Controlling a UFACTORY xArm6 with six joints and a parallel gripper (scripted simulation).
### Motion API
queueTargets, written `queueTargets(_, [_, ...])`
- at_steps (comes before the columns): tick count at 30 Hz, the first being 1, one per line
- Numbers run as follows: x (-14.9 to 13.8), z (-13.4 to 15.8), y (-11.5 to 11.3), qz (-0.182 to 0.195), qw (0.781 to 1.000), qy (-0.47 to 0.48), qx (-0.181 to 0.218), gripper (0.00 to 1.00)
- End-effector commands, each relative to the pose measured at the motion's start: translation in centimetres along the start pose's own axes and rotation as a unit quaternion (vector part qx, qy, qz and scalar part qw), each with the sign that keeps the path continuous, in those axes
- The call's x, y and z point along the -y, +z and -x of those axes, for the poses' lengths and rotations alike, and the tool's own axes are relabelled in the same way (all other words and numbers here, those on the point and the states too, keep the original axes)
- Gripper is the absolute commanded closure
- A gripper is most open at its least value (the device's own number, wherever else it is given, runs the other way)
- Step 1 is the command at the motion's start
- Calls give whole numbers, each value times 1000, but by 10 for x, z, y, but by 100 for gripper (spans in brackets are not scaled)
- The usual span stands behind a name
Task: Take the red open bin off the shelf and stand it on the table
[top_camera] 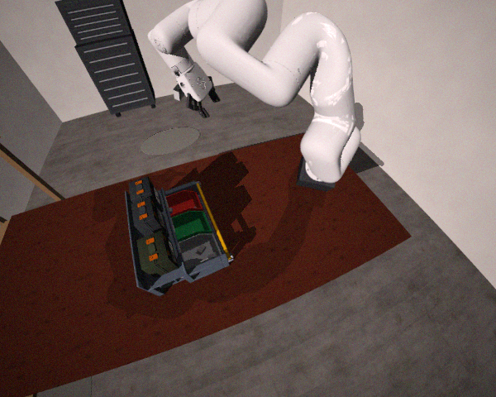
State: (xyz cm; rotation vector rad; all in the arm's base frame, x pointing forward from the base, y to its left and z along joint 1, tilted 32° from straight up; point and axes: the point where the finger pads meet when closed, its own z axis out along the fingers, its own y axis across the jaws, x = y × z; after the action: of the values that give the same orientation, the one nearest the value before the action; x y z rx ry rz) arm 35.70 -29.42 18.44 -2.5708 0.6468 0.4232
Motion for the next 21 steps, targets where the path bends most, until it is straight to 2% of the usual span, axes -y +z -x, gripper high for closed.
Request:
queueTargets(1, [38,-7,11,31,997,-65,25,0])
queueTargets(2, [49,-9,14,39,995,-83,32,0])
queueTargets(14, [49,-9,14,39,995,-83,32,0])
queueTargets(19, [88,-16,27,39,995,-83,32,0])
queueTargets(21, [88,-16,27,39,995,-83,32,0])
